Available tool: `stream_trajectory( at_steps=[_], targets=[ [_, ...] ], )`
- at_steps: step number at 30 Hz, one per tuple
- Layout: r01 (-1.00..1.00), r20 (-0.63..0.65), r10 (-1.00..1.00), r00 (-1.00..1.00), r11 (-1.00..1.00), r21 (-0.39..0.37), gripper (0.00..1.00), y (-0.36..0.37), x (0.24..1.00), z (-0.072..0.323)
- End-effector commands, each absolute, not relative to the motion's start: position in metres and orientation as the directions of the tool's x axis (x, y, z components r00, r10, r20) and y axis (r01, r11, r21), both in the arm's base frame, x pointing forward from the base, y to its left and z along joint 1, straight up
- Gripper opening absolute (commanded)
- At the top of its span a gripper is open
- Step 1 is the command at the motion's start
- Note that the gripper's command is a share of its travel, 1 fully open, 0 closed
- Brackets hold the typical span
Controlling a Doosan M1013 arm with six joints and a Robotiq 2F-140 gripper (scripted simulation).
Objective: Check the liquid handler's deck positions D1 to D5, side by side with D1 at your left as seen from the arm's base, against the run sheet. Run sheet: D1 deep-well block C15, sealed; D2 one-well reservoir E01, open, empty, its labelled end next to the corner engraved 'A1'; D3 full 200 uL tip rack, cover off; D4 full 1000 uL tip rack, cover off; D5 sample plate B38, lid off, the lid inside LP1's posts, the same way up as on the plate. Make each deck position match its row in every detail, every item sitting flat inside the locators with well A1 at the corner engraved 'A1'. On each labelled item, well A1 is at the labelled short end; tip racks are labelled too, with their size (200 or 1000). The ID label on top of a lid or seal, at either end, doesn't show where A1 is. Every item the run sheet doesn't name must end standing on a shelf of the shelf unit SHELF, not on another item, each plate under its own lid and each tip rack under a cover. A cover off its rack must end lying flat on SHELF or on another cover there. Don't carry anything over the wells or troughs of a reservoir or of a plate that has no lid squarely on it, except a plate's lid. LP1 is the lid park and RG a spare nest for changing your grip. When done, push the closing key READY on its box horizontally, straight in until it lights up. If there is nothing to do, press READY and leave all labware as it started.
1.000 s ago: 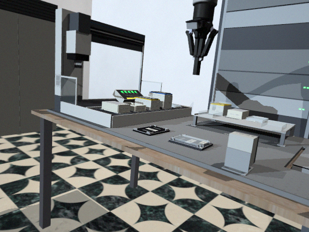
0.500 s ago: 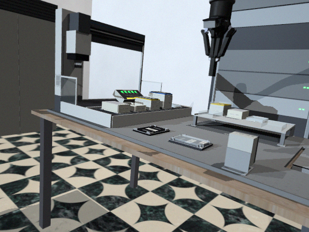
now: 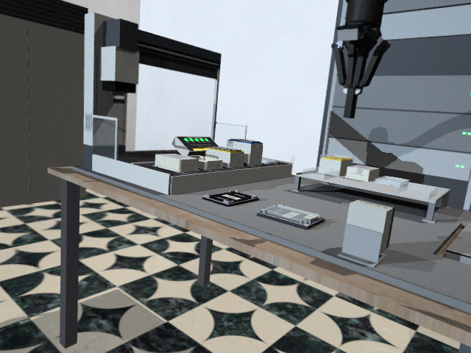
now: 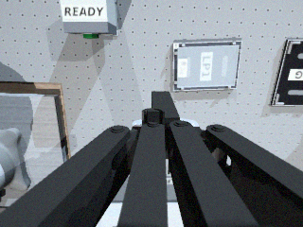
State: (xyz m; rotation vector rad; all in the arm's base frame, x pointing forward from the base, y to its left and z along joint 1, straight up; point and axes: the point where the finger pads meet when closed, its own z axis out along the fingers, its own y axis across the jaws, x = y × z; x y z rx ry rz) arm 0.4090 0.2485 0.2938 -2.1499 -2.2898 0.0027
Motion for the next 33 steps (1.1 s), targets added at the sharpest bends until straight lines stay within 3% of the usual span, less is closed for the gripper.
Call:
stream_trajectory(
  at_steps=[1,18,33],
  targets=[
    [0.998,0.0,0.998,-0.063,0.063,-0.001,0.1,0.248,0.385,0.295],
    [0.998,0.0,0.998,-0.063,0.063,-0.001,0.1,0.246,0.31,0.295],
    [0.998,0.0,0.998,-0.063,0.063,-0.001,0.1,0.246,0.298,0.286]
  ],
)
